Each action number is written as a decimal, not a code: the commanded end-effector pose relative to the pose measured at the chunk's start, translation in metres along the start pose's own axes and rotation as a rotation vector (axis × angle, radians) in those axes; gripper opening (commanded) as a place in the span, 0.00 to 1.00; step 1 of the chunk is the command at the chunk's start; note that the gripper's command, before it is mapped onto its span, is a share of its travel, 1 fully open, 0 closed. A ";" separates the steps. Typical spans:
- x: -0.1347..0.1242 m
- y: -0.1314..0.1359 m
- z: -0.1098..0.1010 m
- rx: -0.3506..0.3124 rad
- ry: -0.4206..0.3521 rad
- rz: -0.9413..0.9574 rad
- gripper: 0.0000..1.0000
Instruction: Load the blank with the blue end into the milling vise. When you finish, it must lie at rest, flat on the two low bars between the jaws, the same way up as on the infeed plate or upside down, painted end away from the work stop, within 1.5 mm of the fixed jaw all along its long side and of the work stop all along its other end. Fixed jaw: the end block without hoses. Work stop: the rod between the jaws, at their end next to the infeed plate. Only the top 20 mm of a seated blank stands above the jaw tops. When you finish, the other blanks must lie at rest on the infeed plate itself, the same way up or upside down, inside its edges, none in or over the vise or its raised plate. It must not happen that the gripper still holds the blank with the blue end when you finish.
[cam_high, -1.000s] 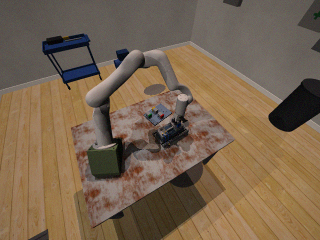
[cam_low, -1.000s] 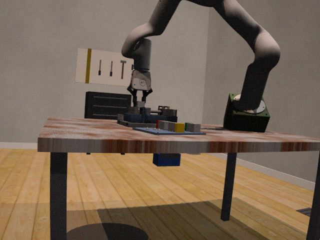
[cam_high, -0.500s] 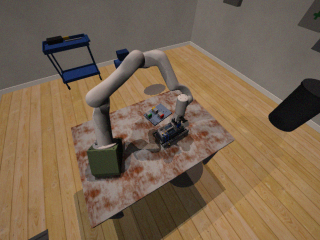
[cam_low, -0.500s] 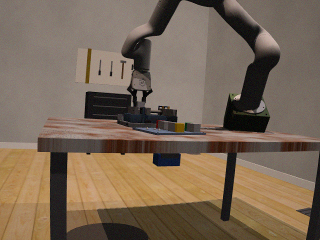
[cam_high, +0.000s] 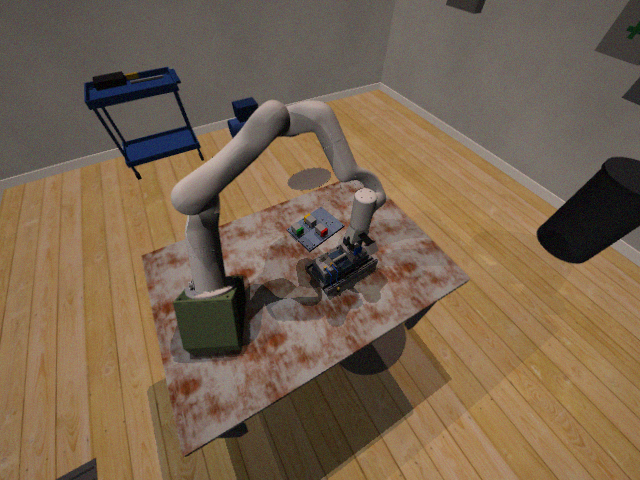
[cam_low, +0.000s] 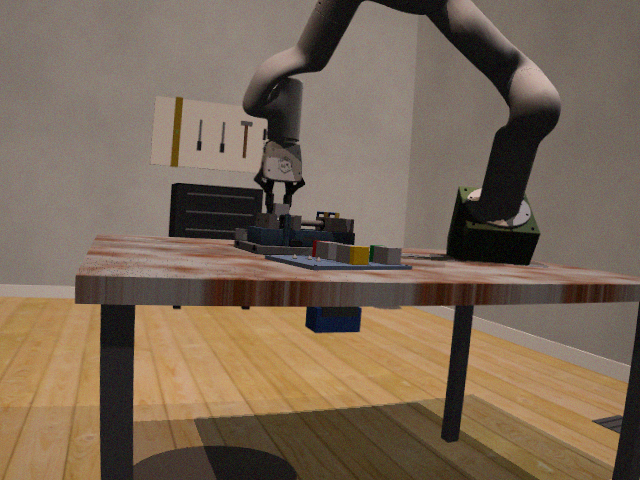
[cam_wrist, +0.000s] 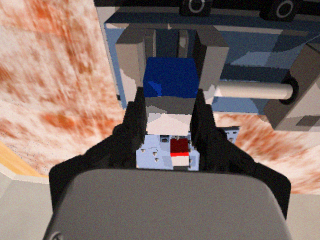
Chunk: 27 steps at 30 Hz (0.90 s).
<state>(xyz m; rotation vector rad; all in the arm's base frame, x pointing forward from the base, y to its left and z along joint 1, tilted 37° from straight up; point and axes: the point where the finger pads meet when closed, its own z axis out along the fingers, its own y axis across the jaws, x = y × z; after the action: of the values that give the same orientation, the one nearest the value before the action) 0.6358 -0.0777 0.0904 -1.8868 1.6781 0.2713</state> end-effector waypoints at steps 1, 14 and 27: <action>0.000 -0.001 -0.001 0.002 0.001 -0.001 0.00; 0.000 -0.001 0.001 0.002 0.001 -0.001 0.00; 0.000 -0.001 0.003 0.002 0.001 -0.001 0.00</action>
<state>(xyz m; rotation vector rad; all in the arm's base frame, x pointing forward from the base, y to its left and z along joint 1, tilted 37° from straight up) 0.6364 -0.0763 0.0882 -1.8868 1.6781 0.2713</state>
